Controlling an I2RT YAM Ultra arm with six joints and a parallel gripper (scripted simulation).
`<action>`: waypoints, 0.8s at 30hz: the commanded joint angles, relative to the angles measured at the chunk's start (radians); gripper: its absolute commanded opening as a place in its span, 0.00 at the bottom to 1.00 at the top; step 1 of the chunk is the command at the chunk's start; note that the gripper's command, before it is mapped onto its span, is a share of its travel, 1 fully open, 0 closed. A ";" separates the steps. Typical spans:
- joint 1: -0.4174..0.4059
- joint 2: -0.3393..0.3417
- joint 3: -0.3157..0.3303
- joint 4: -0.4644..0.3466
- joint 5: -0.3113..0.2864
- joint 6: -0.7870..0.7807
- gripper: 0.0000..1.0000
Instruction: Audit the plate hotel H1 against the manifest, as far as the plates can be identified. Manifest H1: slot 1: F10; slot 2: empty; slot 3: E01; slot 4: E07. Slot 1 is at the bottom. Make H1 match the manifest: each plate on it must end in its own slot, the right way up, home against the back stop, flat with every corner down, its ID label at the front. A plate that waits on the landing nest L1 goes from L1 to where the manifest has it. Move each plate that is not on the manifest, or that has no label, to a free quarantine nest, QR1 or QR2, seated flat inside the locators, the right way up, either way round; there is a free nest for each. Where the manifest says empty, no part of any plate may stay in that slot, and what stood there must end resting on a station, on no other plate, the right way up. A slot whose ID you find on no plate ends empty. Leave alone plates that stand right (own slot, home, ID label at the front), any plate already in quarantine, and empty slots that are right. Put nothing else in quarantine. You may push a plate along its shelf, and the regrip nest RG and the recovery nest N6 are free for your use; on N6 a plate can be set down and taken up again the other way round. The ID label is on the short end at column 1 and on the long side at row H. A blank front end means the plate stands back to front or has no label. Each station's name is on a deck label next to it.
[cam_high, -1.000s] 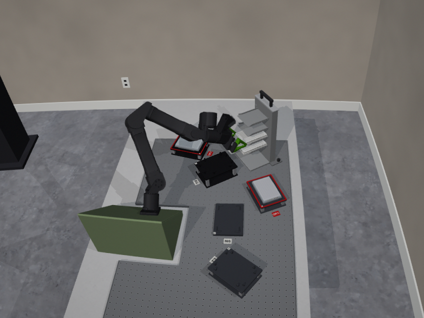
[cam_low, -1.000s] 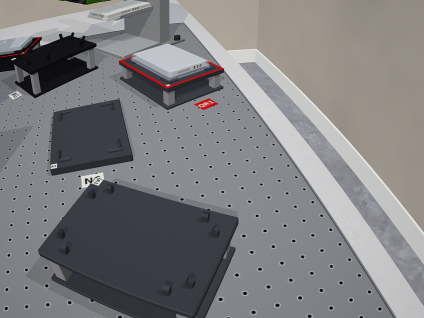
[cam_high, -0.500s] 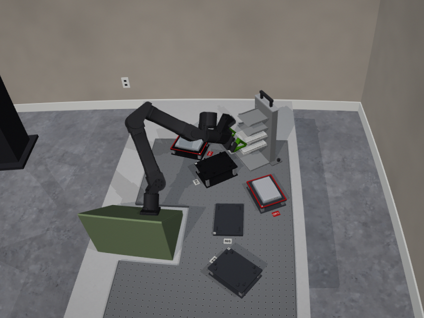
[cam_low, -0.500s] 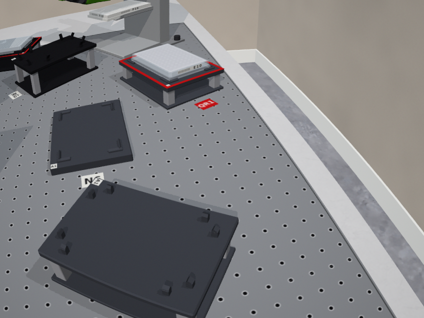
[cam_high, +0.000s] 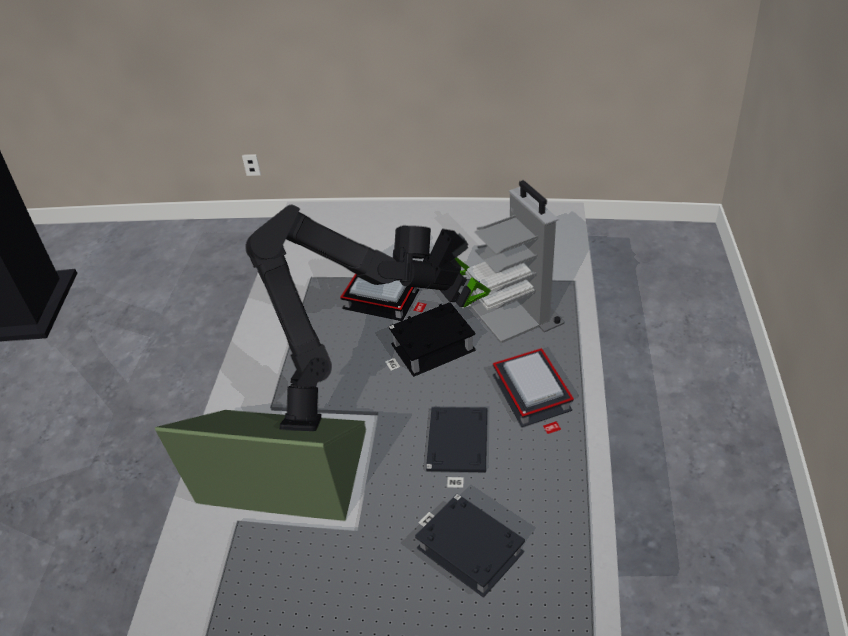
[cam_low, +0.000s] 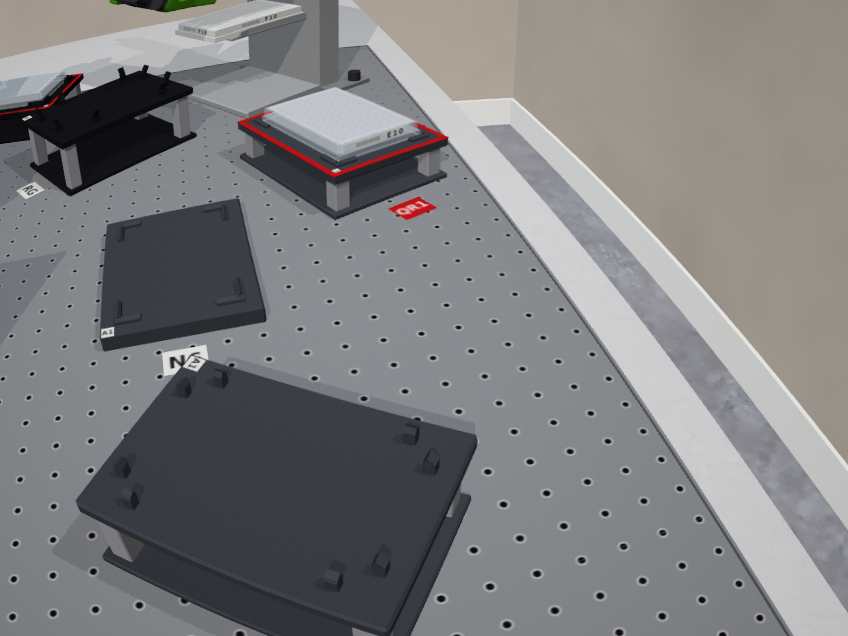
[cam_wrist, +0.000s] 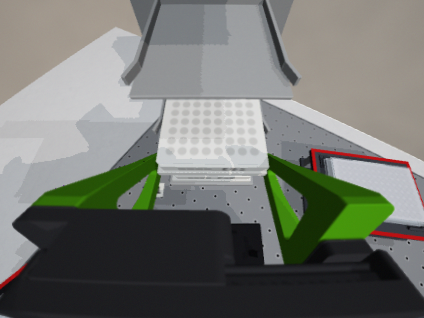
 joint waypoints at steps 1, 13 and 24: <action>-0.004 -0.026 -0.008 0.000 0.004 0.000 0.86; -0.002 -0.080 -0.056 -0.006 0.005 0.000 0.86; -0.001 -0.130 -0.097 -0.015 0.007 0.000 0.86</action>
